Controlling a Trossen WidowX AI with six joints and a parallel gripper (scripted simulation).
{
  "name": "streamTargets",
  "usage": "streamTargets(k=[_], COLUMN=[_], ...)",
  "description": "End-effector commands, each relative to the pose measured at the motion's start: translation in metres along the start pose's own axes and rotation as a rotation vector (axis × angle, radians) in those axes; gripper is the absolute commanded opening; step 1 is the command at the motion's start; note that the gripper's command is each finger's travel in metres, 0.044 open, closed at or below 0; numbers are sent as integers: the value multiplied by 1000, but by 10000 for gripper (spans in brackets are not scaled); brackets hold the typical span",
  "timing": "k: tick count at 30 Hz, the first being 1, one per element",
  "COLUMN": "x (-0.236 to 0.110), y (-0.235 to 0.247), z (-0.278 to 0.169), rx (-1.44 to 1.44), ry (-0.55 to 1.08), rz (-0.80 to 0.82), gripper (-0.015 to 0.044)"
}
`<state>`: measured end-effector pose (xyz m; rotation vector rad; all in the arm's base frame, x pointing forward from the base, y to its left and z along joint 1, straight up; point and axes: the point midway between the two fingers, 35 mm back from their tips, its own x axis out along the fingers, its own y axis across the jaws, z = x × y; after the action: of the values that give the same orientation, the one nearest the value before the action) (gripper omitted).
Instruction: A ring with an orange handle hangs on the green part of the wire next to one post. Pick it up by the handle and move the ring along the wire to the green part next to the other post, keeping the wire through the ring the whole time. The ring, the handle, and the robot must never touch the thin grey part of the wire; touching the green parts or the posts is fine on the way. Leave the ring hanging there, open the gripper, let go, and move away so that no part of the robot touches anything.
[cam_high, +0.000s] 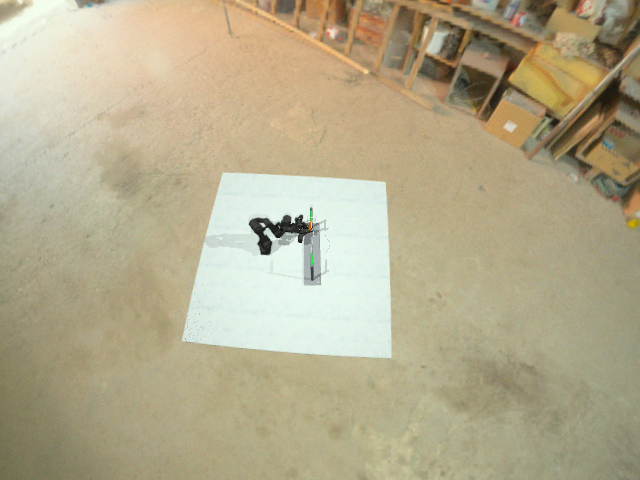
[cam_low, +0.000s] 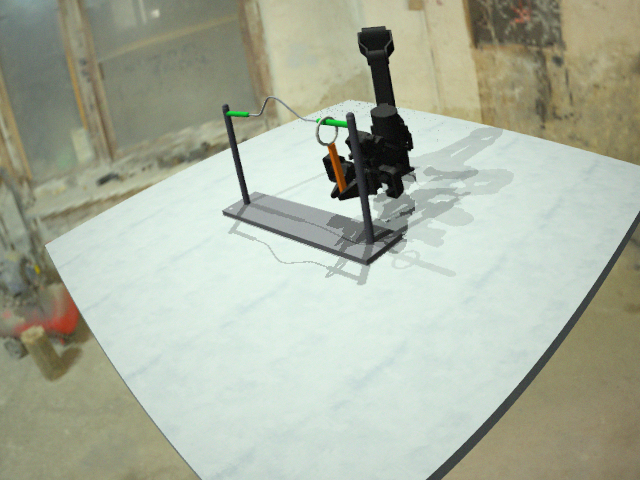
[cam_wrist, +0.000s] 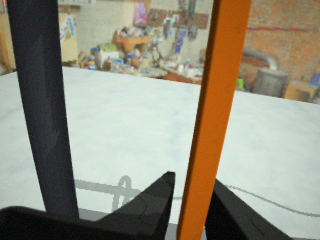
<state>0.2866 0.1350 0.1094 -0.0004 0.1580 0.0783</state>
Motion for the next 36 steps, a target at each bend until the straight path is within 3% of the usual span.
streamTargets(k=[1,22,36], x=[-2,-49,-50], y=[0,0,0], z=[0,0,-1], rx=[0,6,7], ry=[1,5,5], rz=[-1,-5,-5], gripper=[160,160,160])
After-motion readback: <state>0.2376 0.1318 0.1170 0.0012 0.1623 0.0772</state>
